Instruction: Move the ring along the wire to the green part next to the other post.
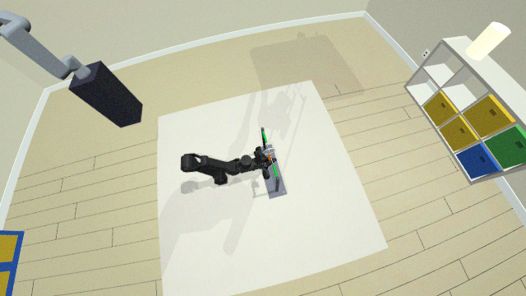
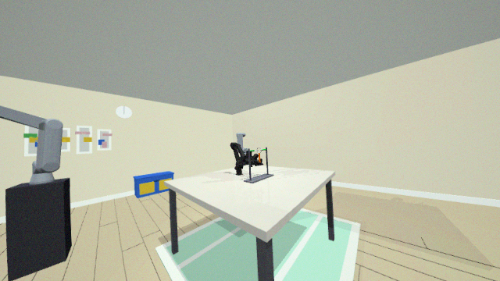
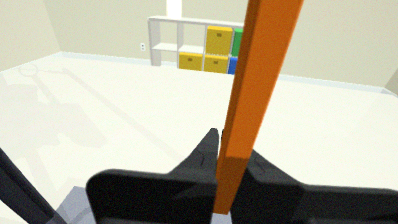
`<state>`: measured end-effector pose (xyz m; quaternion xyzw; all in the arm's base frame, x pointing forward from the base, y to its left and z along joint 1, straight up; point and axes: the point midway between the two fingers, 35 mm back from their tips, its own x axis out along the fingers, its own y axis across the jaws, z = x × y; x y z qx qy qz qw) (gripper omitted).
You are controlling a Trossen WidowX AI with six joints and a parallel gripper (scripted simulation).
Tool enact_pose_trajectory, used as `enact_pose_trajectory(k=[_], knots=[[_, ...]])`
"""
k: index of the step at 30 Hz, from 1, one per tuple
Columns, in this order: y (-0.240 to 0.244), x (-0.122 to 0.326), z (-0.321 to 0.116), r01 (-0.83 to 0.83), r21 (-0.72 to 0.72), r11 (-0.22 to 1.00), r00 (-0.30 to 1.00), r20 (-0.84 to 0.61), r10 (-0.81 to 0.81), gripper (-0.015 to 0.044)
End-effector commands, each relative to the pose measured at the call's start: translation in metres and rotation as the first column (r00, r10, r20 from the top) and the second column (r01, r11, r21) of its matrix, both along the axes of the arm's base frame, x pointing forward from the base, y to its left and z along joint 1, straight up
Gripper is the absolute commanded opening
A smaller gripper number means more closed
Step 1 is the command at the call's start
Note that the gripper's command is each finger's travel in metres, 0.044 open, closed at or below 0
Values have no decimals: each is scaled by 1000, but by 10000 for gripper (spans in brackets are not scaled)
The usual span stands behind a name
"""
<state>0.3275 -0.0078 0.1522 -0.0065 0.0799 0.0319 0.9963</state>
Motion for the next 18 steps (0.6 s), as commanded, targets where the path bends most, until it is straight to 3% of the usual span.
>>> enact_pose_trajectory(k=[1,18], knots=[[4,-1,-2,2,6,1000,1000,-5,-2,-150],[21,-1,-1,-9,8,1000,1000,-6,9,-150]])
